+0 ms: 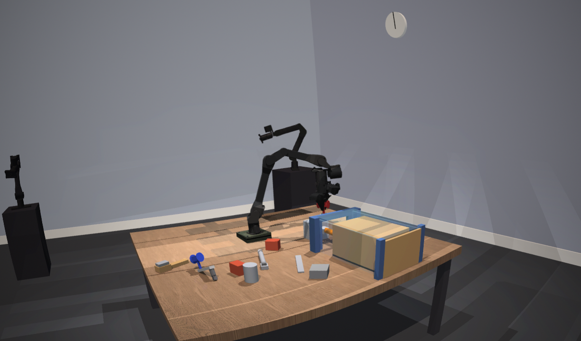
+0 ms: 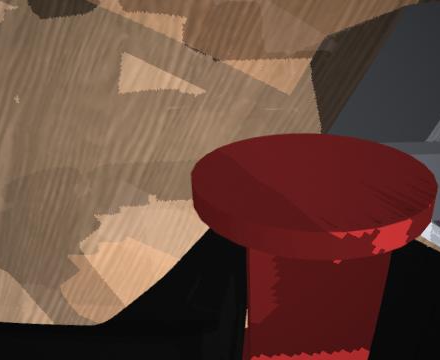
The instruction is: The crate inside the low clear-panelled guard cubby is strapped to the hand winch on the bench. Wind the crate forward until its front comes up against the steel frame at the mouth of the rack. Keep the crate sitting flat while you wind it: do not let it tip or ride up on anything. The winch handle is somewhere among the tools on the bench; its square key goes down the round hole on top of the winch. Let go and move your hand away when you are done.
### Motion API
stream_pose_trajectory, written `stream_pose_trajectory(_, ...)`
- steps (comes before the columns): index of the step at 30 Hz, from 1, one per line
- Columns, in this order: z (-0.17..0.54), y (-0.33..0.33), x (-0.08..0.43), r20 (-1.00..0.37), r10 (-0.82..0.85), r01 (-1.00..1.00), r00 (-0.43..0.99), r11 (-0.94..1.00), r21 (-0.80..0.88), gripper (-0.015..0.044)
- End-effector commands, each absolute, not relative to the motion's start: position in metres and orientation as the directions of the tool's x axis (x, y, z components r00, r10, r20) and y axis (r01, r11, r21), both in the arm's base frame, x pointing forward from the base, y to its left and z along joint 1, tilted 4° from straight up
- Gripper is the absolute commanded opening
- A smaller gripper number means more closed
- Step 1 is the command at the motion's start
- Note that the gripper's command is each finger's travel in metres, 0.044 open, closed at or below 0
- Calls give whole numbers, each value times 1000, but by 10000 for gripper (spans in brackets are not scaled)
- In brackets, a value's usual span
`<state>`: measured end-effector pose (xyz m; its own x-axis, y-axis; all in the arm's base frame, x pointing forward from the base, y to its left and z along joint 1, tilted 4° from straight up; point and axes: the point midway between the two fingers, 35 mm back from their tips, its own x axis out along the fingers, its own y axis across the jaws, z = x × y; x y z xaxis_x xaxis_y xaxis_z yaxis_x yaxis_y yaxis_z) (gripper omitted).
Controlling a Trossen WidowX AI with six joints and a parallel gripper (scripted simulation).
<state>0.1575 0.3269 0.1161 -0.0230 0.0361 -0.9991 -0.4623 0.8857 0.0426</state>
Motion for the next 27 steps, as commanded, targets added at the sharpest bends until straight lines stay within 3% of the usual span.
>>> stream_pose_trajectory(1,113,318,143,-999,9,-467,-52,884,33,0)
stream_pose_trajectory(27,114,294,121,-999,7,-467,-54,884,32,0)
